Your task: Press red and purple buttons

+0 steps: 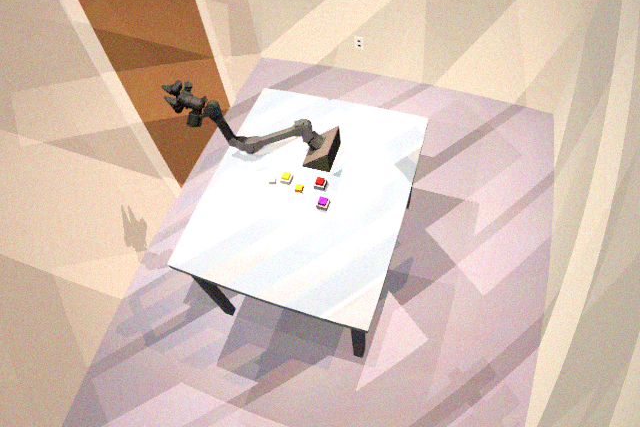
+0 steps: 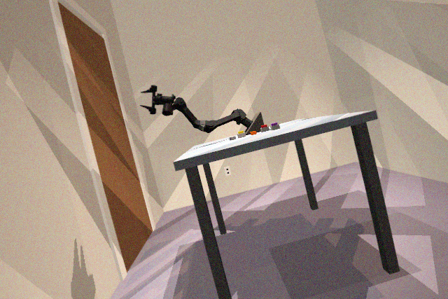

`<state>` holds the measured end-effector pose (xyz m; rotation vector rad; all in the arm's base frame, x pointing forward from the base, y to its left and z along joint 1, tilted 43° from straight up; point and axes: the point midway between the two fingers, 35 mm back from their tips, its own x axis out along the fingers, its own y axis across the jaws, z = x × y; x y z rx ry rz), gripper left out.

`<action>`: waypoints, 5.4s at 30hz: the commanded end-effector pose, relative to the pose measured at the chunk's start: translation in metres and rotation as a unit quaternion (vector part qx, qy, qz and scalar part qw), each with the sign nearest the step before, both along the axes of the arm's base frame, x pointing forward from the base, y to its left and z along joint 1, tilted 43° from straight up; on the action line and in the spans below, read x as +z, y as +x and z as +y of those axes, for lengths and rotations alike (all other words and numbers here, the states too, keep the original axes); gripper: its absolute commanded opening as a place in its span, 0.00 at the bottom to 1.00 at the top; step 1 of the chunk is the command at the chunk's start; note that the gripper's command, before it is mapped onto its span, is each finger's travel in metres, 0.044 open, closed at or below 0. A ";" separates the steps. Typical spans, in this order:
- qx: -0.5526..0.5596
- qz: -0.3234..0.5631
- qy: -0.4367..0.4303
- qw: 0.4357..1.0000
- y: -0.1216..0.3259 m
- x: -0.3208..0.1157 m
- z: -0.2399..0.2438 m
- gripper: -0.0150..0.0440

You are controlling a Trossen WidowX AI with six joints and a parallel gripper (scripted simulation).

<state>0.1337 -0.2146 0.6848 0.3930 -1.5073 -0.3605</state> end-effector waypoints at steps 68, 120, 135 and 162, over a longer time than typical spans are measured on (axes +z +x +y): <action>0.163 0.904 -0.385 0.084 0.022 -0.596 0.497 0.93; -0.126 0.990 -0.062 0.027 0.038 -0.702 0.300 0.29; -0.127 0.990 -0.062 0.027 0.040 -0.720 0.283 0.29; -0.123 0.990 -0.059 0.032 0.041 -0.718 0.286 0.29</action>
